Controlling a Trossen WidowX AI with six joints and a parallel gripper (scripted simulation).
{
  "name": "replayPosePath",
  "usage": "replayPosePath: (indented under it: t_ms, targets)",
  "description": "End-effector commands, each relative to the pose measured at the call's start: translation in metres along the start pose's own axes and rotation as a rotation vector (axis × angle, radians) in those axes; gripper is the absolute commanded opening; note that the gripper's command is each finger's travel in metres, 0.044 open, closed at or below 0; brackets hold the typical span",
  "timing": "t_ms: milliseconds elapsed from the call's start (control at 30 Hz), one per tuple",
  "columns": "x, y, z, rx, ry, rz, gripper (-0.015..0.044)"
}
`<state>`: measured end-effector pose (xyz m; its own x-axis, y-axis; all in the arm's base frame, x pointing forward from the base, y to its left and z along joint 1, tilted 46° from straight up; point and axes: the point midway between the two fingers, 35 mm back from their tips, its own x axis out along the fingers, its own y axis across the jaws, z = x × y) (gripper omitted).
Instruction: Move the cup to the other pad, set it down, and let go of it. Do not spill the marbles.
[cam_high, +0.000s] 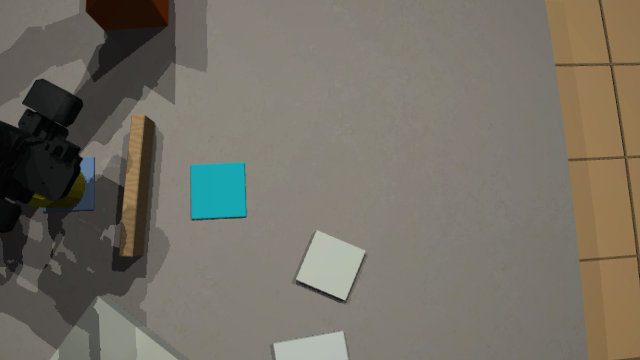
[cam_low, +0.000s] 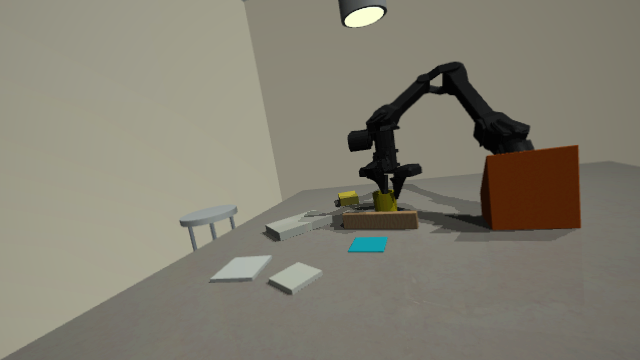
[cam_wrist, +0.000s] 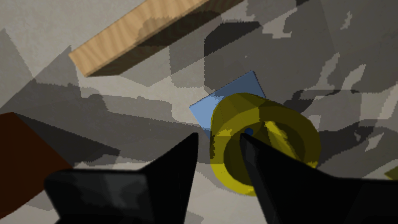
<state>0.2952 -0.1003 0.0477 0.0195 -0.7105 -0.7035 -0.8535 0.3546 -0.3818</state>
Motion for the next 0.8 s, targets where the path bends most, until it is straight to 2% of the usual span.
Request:
replayPosePath:
  t_ms: [0,433,767]
  targets:
    - [0.008,0.002,-0.002,-0.005,0.009,0.002,0.0167]
    - [0.019,0.003,-0.003,-0.005,0.011,0.001,0.0167]
    - [0.018,0.002,-0.002,-0.001,0.005,0.001,0.0100]
